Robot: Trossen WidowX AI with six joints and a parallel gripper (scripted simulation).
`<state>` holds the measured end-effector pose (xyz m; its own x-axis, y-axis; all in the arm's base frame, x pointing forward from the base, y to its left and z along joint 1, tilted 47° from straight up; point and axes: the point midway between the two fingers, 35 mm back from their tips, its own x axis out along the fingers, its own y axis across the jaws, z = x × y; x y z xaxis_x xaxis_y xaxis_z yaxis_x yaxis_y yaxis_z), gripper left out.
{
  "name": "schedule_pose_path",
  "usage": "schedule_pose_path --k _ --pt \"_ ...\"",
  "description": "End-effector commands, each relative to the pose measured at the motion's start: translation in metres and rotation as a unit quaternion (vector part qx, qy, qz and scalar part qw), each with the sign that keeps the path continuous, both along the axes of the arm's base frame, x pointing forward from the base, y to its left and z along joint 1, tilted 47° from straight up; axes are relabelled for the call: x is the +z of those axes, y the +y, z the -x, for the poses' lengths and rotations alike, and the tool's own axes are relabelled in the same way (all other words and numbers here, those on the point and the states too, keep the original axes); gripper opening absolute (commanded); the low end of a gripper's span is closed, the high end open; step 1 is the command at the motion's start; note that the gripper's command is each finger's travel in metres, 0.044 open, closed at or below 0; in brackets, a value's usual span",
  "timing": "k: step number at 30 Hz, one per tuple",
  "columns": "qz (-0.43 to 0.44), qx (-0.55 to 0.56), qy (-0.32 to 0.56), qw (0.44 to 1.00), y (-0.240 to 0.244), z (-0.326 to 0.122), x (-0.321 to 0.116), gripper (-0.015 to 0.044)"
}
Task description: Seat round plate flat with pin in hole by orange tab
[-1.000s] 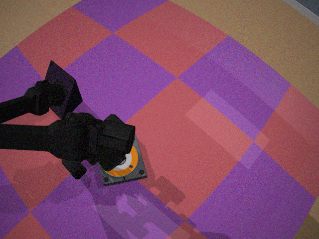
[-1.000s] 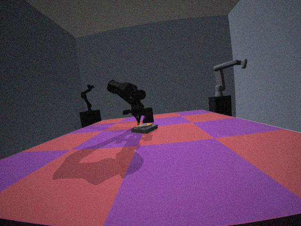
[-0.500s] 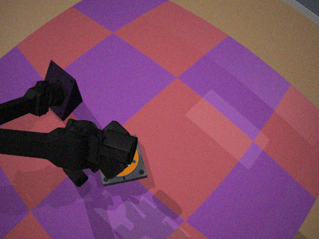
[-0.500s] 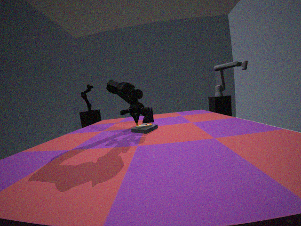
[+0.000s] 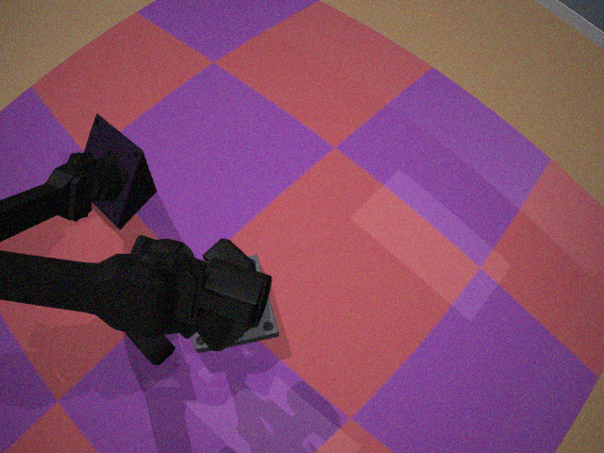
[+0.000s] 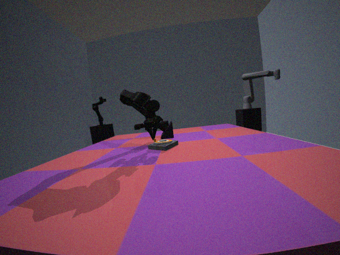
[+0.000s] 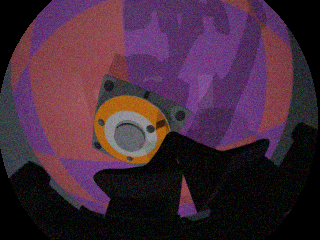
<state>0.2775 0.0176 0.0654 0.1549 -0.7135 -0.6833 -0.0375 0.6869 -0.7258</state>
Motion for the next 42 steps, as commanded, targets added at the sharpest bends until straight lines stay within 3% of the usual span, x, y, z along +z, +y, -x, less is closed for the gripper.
schedule_pose_path --k 1,42 --pt "0.001 0.002 0.000 1.000 0.002 -0.007 0.001 0.0000" --pt "0.000 0.002 -0.001 1.000 0.019 -0.034 -0.006 0.0000"
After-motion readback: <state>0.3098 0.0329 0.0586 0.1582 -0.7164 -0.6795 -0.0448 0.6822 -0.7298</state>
